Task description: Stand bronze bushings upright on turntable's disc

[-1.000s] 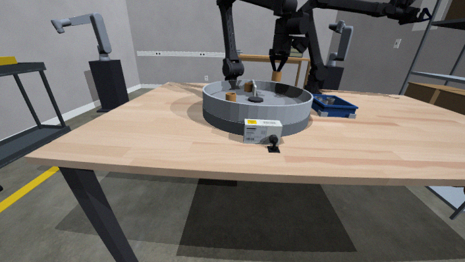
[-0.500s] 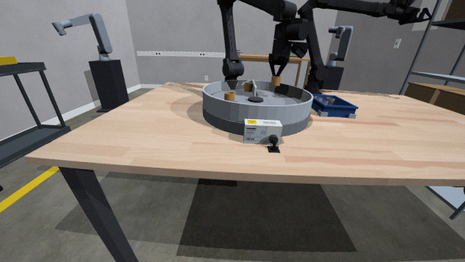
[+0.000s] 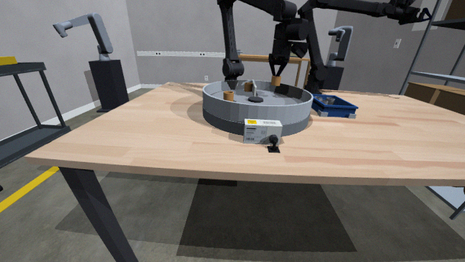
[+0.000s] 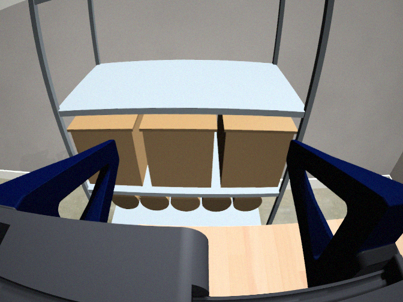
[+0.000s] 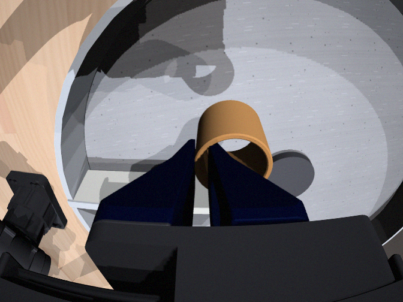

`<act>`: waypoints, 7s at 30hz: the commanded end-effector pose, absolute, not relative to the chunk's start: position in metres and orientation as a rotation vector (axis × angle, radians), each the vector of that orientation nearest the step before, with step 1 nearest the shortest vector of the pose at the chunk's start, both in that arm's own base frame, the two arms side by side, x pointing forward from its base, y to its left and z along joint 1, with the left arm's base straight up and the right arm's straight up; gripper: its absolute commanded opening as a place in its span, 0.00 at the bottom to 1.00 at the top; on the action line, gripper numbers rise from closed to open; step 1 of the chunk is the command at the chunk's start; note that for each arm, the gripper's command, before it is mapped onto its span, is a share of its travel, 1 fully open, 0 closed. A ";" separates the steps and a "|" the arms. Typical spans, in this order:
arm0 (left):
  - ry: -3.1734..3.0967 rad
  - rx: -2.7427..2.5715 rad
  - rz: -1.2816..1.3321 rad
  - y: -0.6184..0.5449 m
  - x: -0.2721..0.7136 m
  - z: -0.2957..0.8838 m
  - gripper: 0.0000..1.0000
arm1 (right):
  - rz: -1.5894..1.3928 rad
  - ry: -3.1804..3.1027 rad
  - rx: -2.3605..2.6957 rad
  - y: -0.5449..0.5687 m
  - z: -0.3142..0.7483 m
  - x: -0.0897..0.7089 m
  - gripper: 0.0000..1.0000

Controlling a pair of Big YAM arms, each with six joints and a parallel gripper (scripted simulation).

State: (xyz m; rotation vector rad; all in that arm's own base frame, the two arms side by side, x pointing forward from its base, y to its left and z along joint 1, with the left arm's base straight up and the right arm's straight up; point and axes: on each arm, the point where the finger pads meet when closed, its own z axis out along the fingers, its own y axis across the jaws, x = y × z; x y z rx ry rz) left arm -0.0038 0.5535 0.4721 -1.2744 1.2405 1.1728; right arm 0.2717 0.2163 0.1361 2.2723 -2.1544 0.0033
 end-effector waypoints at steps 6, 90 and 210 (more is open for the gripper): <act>1.201 -1.221 1.221 0.545 -0.009 0.501 1.00 | -0.001 -2.156 2.296 0.223 0.131 0.274 0.00; 1.201 -1.221 1.221 0.545 -0.009 0.501 1.00 | 0.001 -2.167 2.300 0.224 0.089 0.276 0.00; 1.201 -1.221 1.221 0.545 -0.009 0.501 1.00 | 0.005 -2.177 2.311 0.223 0.251 0.274 1.00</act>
